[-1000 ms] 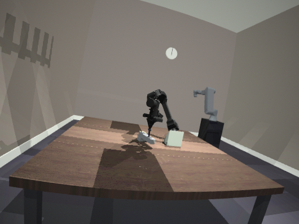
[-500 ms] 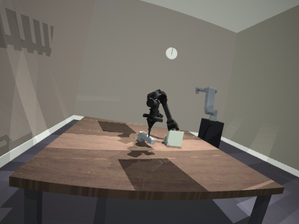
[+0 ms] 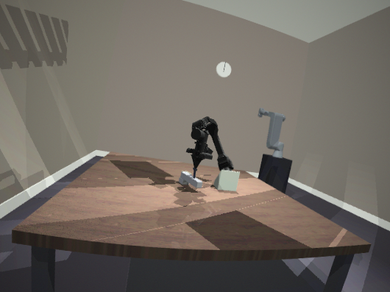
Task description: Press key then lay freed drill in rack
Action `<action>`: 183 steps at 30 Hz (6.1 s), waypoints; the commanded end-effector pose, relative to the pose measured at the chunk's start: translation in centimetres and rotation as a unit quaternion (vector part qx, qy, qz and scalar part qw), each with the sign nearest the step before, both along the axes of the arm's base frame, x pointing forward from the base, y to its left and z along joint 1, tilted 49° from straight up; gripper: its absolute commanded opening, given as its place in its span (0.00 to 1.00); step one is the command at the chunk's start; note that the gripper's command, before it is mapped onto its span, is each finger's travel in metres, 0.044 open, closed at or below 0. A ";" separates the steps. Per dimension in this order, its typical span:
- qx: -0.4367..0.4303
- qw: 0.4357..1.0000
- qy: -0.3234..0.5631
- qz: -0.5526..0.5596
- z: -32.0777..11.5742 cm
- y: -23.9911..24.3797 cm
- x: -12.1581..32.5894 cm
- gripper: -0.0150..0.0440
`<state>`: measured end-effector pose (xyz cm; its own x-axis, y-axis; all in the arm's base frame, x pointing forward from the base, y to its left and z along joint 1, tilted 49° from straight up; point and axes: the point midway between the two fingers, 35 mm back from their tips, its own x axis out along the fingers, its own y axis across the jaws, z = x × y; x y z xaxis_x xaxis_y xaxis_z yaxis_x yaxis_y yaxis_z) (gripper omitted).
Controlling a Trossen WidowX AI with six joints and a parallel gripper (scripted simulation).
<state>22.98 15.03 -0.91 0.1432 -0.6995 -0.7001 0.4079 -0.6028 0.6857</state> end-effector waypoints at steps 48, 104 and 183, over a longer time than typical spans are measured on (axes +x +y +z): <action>-0.024 0.999 0.019 -0.020 3.0 3.3 -0.3 0.70; 0.063 0.708 -0.498 -0.496 5.8 -15.0 7.2 1.00; 0.062 0.708 -0.499 -0.496 7.3 -18.9 9.0 0.25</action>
<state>31.67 -3.51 5.84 0.0882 -0.7421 -0.6644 -0.9086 -0.3333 0.2516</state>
